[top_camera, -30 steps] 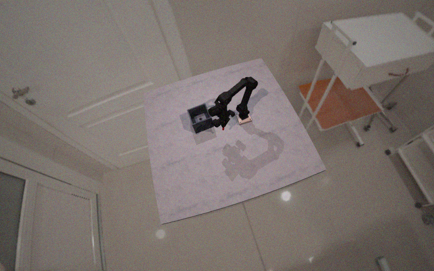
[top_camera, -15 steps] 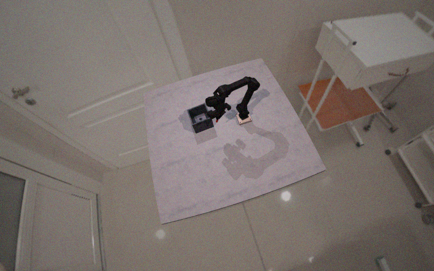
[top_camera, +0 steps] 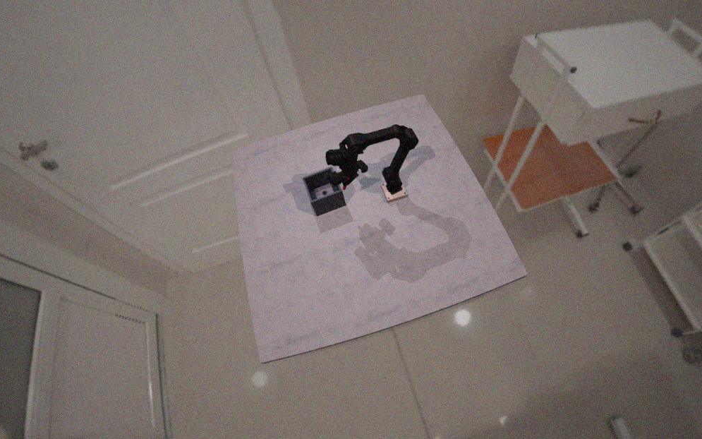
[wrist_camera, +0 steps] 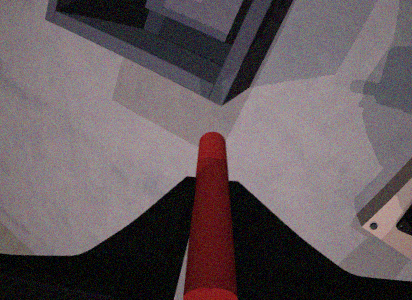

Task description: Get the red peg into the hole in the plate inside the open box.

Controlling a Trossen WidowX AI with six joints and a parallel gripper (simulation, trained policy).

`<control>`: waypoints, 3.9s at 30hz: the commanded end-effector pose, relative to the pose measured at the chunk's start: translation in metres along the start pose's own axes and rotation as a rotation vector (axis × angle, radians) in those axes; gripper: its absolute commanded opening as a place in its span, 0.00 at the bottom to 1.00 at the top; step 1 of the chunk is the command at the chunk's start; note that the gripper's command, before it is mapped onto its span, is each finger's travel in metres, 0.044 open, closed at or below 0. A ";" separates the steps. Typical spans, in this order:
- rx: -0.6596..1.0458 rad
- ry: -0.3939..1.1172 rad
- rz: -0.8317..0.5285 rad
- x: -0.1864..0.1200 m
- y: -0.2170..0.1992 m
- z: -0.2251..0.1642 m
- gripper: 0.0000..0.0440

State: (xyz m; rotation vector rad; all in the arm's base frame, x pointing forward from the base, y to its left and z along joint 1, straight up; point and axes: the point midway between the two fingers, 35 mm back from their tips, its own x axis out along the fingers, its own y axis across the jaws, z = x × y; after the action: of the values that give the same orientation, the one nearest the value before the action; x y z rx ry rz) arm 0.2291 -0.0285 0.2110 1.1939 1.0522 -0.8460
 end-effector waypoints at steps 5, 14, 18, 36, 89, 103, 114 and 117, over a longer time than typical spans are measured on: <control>0.028 -0.021 -0.023 0.004 0.005 0.026 0.00; 0.049 -0.026 -0.040 0.011 0.010 0.052 0.00; 0.054 -0.026 -0.047 0.016 0.011 0.063 0.00; 0.048 -0.015 -0.087 0.054 0.011 0.104 0.00; -0.070 0.176 -0.109 0.139 0.014 0.121 0.52; -0.098 0.155 -0.024 0.114 0.034 0.140 0.43; -0.148 0.117 0.096 0.088 0.058 0.156 0.43; -0.162 0.111 0.124 0.085 0.063 0.160 0.42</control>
State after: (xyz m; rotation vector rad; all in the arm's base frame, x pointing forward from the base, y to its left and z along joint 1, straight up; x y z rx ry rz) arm 0.3384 -0.1668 0.1461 1.1743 1.1408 -0.6262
